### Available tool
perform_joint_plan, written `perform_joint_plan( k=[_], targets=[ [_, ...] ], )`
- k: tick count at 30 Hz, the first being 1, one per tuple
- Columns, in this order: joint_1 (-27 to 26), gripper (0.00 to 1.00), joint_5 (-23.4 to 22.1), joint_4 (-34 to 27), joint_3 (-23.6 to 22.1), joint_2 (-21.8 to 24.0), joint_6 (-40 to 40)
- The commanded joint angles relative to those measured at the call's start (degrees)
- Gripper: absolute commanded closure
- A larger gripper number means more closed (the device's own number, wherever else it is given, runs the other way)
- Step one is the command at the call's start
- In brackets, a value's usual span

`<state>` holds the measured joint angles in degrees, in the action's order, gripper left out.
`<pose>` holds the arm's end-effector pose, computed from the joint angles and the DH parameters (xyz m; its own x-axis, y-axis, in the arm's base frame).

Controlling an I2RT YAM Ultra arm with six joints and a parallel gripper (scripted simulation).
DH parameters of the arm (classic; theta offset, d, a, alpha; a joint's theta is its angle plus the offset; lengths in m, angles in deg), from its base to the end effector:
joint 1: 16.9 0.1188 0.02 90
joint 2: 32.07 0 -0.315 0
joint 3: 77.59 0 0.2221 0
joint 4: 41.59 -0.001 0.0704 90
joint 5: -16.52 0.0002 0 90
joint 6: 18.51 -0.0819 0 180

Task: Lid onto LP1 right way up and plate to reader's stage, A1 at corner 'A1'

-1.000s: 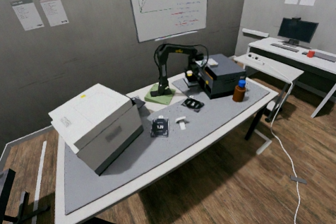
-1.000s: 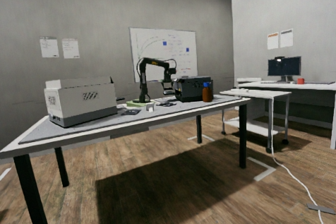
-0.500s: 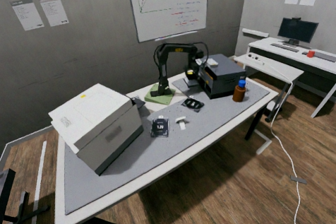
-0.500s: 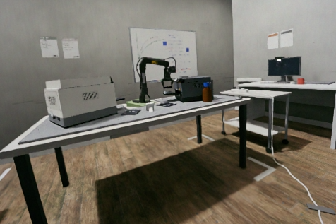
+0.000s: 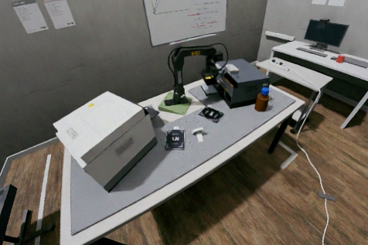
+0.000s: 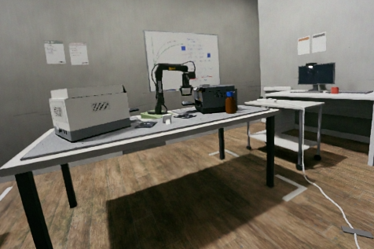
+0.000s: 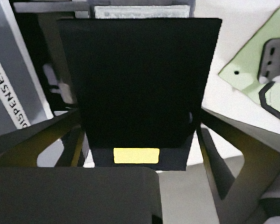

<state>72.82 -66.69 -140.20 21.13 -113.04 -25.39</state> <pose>0.0097 0.2059 0.3478 -0.9852 0.1417 -0.0969 0.1237 0.9774 0.1717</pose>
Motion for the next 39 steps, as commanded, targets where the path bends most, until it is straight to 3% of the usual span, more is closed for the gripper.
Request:
perform_joint_plan(
  k=[1,12,13,15,39],
  targets=[
    [0.7,0.14,1.0,-2.4,3.0,-0.8,-0.7],
    [0.6,0.14,0.9,-3.3,4.3,-1.1,-0.8],
    [-0.8,0.14,0.6,-2.9,3.7,1.3,3.1],
    [-1.6,0.14,-0.5,-1.3,0.8,-0.1,3.1],
    [-14.5,0.14,-2.8,2.0,-0.1,-1.7,26.3]
  ],
)
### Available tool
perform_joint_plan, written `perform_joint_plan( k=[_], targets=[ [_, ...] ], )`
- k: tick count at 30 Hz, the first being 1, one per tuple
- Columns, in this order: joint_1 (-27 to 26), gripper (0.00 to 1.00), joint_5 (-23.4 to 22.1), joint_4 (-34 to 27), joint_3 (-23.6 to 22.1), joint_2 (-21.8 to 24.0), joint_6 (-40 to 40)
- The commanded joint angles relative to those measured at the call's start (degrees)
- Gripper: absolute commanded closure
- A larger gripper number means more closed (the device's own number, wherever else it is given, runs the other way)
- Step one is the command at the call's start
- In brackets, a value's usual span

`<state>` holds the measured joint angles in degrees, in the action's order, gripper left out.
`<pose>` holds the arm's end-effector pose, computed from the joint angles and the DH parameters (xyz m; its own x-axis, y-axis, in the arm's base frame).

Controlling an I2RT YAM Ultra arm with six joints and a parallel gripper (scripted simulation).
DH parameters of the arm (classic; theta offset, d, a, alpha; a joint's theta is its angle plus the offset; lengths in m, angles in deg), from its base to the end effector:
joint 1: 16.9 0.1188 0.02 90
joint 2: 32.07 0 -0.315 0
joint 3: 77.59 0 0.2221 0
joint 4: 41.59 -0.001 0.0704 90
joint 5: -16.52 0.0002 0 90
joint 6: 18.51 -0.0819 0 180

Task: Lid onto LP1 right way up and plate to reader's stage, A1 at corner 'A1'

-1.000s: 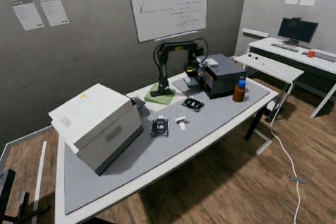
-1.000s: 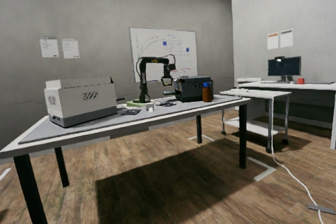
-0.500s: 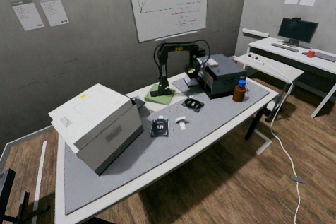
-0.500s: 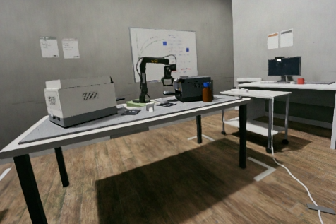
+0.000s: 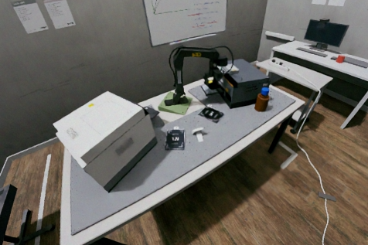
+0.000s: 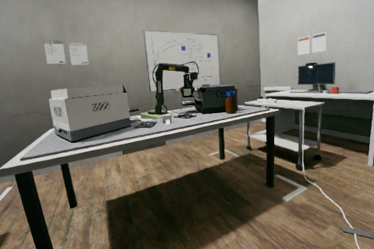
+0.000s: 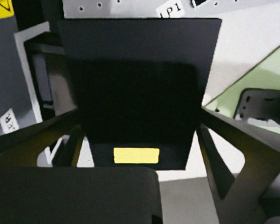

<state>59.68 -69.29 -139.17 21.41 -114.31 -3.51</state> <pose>0.0546 0.2072 0.3448 -0.9937 -0.0140 -0.1110 -0.0291 0.9904 0.1354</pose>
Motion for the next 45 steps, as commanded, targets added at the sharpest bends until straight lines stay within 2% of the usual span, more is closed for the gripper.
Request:
perform_joint_plan(
  k=[1,19,21,27,32,38,42,45],
  targets=[
    [-2.0,0.14,-0.2,1.1,-1.1,-0.3,5.0],
    [-11.8,0.14,-2.0,3.7,-2.5,-0.9,22.0],
    [-12.9,0.14,-2.2,4.1,-1.7,-0.6,23.8],
    [-16.6,0.14,-3.1,5.0,-3.3,-1.9,29.4],
    [-18.4,0.14,-3.3,5.6,-2.4,-0.4,33.2],
    [-22.0,0.14,-4.0,6.4,-4.1,-2.3,38.7],
    [-24.2,0.14,-4.2,7.1,-3.6,-1.0,42.8],
    [-26.0,0.14,-4.7,7.5,-4.6,-2.1,45.3]
  ],
)
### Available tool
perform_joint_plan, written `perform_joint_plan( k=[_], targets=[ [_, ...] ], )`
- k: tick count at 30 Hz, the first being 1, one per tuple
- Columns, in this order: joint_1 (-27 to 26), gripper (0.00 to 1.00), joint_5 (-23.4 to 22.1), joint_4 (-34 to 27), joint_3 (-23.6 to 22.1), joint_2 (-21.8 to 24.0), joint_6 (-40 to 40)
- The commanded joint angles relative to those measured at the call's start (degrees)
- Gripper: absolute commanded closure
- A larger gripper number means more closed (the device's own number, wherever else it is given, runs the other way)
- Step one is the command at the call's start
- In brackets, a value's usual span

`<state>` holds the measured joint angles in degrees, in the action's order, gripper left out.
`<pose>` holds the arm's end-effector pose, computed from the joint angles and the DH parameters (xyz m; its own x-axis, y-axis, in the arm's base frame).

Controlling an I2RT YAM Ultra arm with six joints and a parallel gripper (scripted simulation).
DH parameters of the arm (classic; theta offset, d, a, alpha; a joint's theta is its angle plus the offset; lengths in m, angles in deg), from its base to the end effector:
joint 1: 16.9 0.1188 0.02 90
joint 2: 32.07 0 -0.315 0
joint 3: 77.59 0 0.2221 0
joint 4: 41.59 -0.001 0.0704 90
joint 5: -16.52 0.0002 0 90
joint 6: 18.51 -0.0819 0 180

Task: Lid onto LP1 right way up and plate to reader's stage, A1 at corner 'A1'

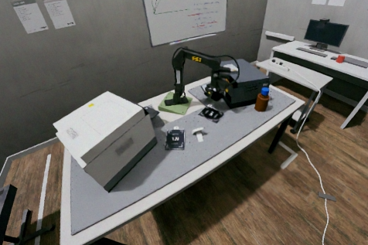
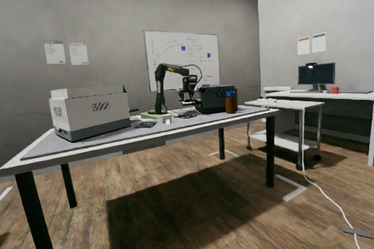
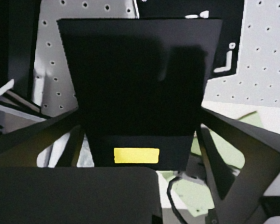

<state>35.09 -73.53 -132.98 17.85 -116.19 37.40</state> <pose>0.1418 0.1831 0.3257 -0.9440 -0.2976 -0.1423 -0.3126 0.9449 0.0974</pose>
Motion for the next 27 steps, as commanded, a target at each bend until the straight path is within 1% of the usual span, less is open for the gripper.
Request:
perform_joint_plan(
  k=[1,3,4,7,10,11,13,15,17,22,25,27],
  targets=[
    [-2.0,0.14,-0.6,1.5,-1.2,-0.3,5.6],
    [-2.0,0.14,-0.6,1.5,-1.2,-0.3,5.6],
    [-2.6,0.14,-0.7,1.8,-0.1,0.3,6.9],
    [-4.3,0.14,-1.0,2.2,-1.6,-0.2,9.9],
    [-6.1,0.14,-1.4,2.6,-1.8,-1.0,12.3],
    [-6.7,0.14,-1.5,2.8,-1.2,-1.1,12.9],
    [-7.7,0.14,-1.5,3.1,-2.0,0.5,15.2],
    [-8.9,0.14,-1.7,3.4,-1.3,-0.1,17.1],
    [-10.0,0.14,-2.0,3.7,-2.3,-0.8,18.9],
    [-11.8,0.14,-2.4,4.2,-2.3,-1.5,22.0],
    [-13.4,0.14,-2.5,4.7,-2.7,-0.3,26.0],
    [-14.6,0.14,-2.8,5.0,-2.2,-1.5,27.6]
  ],
)
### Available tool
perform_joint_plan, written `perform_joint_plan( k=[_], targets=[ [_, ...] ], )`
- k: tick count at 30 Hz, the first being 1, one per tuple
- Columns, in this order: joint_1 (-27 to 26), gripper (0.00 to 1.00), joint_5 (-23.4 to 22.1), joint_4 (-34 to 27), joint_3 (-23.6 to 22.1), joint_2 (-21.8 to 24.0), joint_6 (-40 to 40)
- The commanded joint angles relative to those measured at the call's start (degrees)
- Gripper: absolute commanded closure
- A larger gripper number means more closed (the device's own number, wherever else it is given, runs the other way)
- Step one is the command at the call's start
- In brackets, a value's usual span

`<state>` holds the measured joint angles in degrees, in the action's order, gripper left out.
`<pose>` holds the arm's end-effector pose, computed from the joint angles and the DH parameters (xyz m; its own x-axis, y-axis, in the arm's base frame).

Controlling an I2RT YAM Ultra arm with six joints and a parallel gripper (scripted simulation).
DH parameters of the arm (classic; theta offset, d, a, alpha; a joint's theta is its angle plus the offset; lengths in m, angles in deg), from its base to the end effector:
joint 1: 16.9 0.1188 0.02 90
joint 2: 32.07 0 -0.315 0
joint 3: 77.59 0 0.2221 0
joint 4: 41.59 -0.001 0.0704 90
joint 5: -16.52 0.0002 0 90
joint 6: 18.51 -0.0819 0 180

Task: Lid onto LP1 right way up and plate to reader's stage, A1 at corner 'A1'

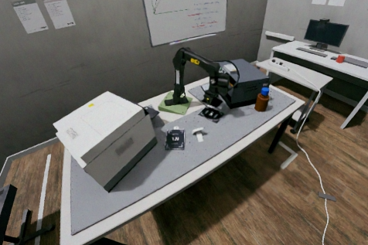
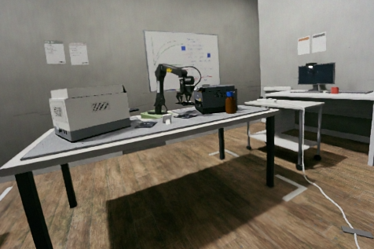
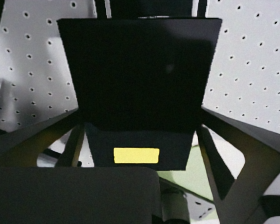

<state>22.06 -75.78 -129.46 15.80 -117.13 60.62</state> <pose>0.1840 0.1543 0.3151 -0.8705 -0.4616 -0.1708 -0.4784 0.8751 0.0730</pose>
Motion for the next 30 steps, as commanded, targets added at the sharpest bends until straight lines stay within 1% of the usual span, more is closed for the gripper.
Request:
perform_joint_plan(
  k=[1,3,5,10,11,12,30],
  targets=[
    [-2.1,0.14,-0.7,1.5,-0.3,-0.8,5.0],
    [-3.5,0.14,-1.0,1.8,0.0,-1.1,6.6],
    [-4.3,0.14,-1.1,1.8,0.4,0.0,7.6],
    [-3.5,0.14,-1.2,1.9,0.4,0.6,7.8],
    [-3.8,0.14,-0.8,1.1,0.2,-0.4,7.5],
    [-3.5,0.14,-1.2,1.8,0.2,0.7,7.8],
    [-3.2,0.14,-0.9,1.8,-1.1,0.8,6.1]
  ],
)
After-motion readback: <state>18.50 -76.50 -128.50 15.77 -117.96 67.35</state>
